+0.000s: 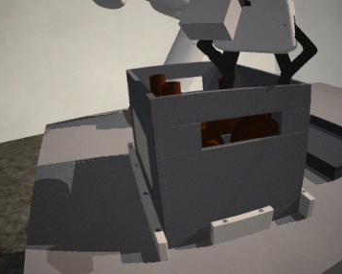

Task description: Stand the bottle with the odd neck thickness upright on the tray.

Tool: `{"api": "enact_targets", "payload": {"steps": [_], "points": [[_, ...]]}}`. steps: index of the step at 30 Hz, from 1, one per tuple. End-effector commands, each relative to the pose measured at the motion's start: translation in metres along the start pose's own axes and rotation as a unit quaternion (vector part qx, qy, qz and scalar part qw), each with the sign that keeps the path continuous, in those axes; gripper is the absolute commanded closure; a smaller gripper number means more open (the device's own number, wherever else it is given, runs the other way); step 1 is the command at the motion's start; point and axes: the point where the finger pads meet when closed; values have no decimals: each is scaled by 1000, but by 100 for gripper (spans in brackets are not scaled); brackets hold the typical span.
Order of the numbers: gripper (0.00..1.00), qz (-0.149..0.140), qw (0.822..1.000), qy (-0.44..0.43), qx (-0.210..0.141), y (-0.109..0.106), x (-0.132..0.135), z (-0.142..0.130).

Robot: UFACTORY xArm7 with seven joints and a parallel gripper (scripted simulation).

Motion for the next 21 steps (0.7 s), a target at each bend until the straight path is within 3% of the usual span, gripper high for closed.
{"api": "enact_targets", "payload": {"steps": [1,21], "points": [[35,1,1000,0,2,-2,-1,1],[35,1,1000,0,2,-10,0,1]]}}
Point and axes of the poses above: the point where the finger pads meet when closed, its own y axis out along the fingers, its own x axis across the jaws, z = x × y, and after that the axes turned 7 degrees about -y, right-handed
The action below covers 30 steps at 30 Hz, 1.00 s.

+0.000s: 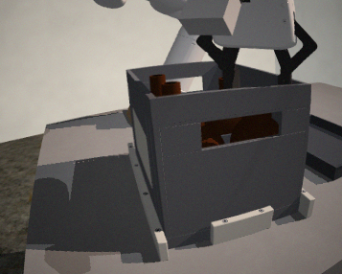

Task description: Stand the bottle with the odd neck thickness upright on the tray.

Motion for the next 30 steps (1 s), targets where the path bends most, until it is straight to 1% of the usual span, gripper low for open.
{"api": "enact_targets", "payload": {"steps": [1,10,12,22,27,30], "points": [[35,1,1000,0,2,-8,-1,1],[35,1,1000,0,2,-35,0,1],[35,1,1000,0,2,-35,0,1],[35,1,1000,0,2,-67,0,1],[35,1,1000,0,2,-77,0,1],[35,1,1000,0,2,-78,0,1]]}}
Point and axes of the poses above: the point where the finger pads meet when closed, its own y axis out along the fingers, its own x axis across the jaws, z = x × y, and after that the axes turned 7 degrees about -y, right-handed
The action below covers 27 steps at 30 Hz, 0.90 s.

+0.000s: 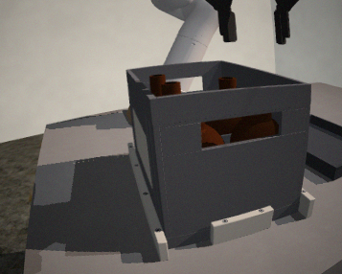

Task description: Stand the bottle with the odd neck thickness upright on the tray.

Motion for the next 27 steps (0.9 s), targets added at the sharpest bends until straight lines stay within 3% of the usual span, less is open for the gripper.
{"api": "enact_targets", "payload": {"steps": [1,8,9,27], "points": [[35,1,1000,0,1,-4,0,0],[35,1,1000,0,1,-7,0,0],[100,1,1000,0,1,-7,0,0],[100,1,1000,0,1,-7,0,0]]}}
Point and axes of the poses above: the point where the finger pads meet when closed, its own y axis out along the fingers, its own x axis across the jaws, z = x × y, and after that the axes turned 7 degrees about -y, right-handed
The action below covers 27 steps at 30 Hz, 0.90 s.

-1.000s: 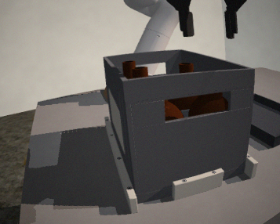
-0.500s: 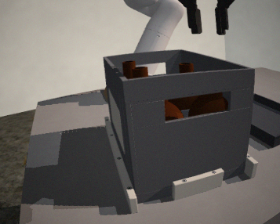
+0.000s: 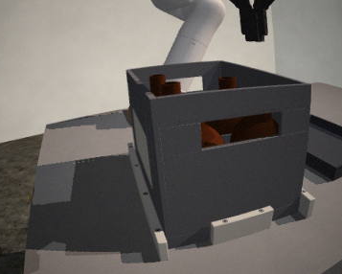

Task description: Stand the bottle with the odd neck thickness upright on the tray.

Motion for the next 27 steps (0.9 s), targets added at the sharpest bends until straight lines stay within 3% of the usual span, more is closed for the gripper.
{"api": "enact_targets", "payload": {"steps": [1,16,18,20,23,25,27], "points": [[100,1,1000,0,2,-2,0,1],[100,1,1000,0,2,-2,0,0],[100,0,1000,1,1,-3,13,-2],[100,-1,1000,2,-1,-4,45,-11],[100,-1,1000,2,-1,-4,50,-12],[100,-2,1000,3,-2,-5,84,-25],[100,-2,1000,3,-2,-5,94,-30]]}}
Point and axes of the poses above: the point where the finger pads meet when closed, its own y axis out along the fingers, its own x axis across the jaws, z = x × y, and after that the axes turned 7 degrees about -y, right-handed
